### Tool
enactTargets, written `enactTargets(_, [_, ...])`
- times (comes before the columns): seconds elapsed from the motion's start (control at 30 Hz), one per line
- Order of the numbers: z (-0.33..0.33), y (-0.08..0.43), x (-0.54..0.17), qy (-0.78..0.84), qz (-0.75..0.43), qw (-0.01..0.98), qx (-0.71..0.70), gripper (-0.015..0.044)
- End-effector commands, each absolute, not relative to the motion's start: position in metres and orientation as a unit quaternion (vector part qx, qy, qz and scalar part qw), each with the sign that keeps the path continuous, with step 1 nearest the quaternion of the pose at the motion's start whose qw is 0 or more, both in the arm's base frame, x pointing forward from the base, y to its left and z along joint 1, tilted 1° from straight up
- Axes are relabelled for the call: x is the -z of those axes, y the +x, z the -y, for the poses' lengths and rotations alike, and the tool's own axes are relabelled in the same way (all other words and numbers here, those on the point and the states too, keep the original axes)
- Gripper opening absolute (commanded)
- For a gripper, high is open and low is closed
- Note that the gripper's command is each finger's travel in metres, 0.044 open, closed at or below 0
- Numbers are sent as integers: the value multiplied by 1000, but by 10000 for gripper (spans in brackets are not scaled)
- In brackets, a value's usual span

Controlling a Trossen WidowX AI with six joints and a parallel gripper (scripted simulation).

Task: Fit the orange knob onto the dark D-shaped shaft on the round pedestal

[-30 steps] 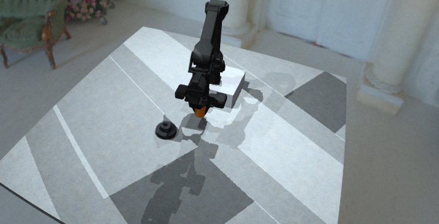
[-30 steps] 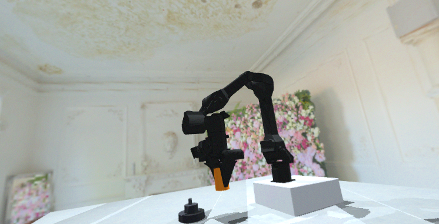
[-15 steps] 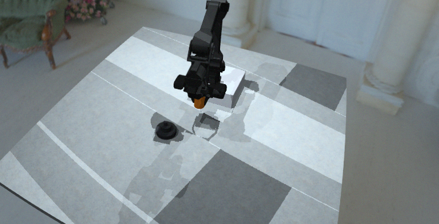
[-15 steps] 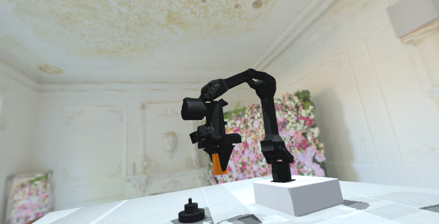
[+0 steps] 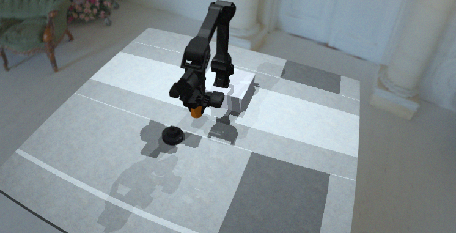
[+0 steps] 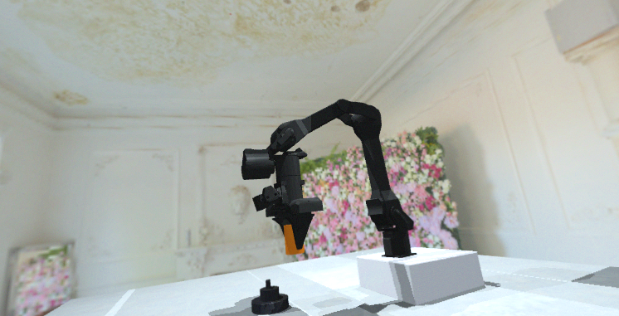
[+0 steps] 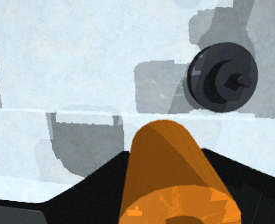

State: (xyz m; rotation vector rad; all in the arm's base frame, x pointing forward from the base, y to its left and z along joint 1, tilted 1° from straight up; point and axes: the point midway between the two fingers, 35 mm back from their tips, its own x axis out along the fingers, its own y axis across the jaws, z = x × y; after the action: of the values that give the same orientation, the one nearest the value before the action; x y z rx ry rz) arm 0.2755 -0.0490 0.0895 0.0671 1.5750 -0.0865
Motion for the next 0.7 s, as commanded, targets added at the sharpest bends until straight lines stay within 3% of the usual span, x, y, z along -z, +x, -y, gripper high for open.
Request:
enactTargets(0.0, [59,282,-88,27,-705,708,39,0])
enactTargets(0.67, [116,298,-67,25,-704,708,40,0])
